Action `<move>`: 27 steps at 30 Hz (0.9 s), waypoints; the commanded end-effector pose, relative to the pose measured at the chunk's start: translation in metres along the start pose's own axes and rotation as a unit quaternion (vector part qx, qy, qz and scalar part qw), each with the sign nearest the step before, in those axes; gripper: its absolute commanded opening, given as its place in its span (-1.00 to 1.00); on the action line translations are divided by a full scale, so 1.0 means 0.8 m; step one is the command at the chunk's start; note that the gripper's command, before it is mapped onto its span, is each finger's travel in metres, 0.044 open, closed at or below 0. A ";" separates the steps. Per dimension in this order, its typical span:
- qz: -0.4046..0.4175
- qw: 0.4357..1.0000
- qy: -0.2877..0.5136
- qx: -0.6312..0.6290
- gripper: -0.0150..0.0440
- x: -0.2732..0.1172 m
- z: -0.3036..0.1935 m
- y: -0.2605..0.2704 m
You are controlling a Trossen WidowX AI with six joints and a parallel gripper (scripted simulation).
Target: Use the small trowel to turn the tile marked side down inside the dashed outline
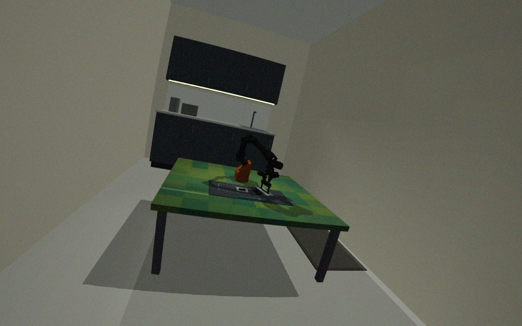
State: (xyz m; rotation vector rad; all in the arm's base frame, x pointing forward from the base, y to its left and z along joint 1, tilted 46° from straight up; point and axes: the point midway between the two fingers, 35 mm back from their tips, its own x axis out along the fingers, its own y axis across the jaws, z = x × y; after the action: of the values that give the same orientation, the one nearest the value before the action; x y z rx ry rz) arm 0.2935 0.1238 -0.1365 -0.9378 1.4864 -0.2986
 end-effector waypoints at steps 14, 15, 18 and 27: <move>0.000 1.000 0.001 0.005 0.42 0.002 0.000 0.000; 0.000 1.000 0.001 0.005 0.42 0.002 0.000 0.000; 0.000 1.000 0.001 0.005 0.42 0.002 0.000 0.000; 0.000 1.000 0.002 0.016 0.42 -0.056 -0.004 -0.001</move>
State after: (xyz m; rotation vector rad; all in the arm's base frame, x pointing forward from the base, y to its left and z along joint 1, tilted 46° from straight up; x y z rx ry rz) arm 0.2847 0.1346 -0.1204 -0.9339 1.5046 -0.3294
